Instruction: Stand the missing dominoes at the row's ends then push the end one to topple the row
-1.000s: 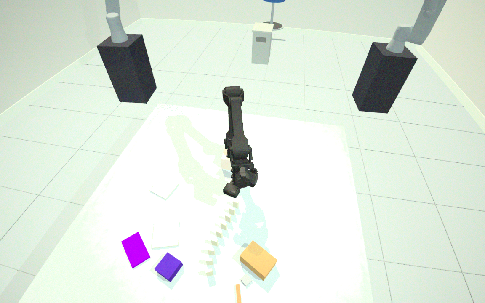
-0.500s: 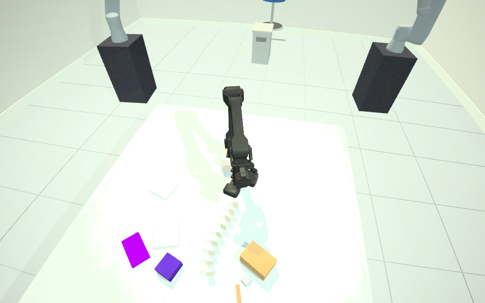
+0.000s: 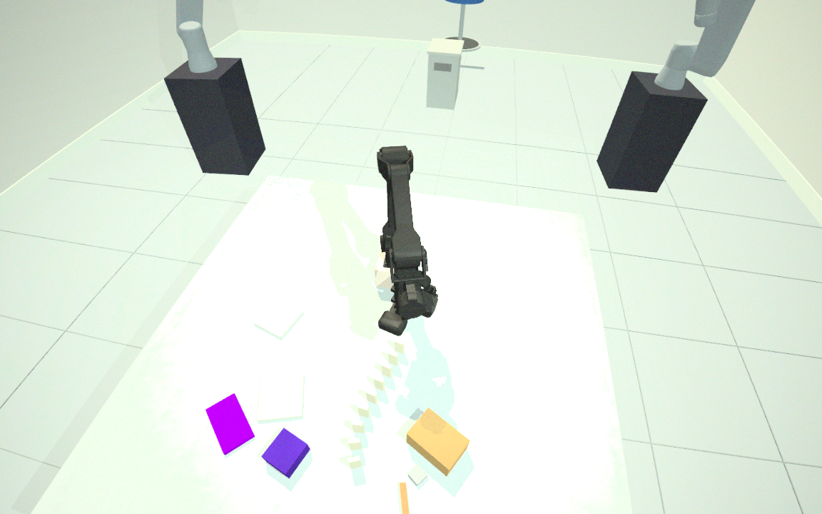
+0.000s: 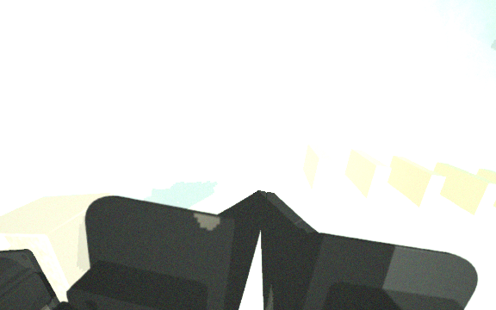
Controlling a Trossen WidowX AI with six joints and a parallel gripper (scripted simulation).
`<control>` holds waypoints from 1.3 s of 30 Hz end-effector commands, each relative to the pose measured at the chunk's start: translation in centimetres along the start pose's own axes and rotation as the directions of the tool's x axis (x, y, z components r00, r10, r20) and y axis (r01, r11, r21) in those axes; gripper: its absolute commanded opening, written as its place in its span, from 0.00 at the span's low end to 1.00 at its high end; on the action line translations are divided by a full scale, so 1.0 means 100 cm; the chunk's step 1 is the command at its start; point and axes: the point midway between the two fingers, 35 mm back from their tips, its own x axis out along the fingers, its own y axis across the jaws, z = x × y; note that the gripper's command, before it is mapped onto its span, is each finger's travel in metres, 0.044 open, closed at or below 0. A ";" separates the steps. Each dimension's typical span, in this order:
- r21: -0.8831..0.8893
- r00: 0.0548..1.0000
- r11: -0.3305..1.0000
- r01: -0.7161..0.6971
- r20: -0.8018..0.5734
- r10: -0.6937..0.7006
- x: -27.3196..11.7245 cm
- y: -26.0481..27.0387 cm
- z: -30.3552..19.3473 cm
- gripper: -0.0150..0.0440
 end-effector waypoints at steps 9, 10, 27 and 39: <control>-0.005 1.000 1.000 0.000 0.005 0.000 0.041 -0.004 0.003 0.25; -0.005 1.000 1.000 0.000 0.005 0.000 0.058 -0.003 0.002 0.25; -0.005 1.000 1.000 0.001 0.005 -0.001 0.080 -0.015 0.002 0.25; -0.005 1.000 1.000 0.003 0.005 -0.003 0.079 -0.034 0.003 0.25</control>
